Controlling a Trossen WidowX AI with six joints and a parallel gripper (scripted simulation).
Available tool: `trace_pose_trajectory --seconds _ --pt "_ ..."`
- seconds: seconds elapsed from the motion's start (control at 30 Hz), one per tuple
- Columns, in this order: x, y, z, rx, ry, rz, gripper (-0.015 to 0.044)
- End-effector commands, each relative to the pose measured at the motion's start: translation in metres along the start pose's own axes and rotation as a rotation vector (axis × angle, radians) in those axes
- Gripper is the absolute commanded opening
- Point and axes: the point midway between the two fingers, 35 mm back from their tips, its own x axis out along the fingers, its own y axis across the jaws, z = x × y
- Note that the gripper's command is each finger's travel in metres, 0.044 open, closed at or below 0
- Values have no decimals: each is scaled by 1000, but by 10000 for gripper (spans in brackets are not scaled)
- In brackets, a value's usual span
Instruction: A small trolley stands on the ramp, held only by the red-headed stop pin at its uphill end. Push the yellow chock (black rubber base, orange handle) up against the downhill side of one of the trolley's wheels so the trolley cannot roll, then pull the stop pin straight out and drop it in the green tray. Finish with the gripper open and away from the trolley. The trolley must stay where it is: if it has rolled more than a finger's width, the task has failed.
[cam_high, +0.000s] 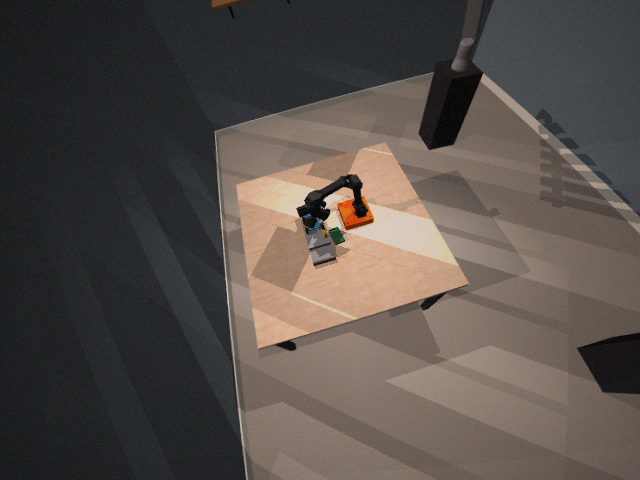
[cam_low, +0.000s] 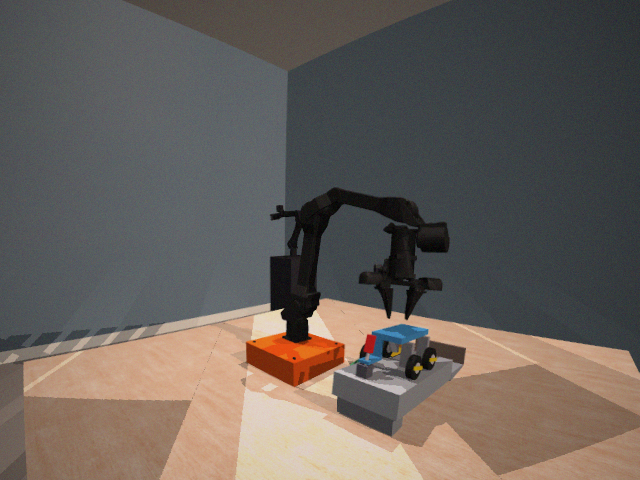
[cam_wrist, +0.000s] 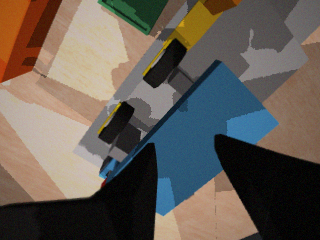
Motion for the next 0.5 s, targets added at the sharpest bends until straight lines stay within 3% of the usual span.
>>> trace_pose_trajectory --seconds 0.0,0.3,0.47 --pt "0 22 -26 241 21 32 190" --pt "0 67 -69 769 82 89 190" --pt "0 71 -72 808 87 93 190"
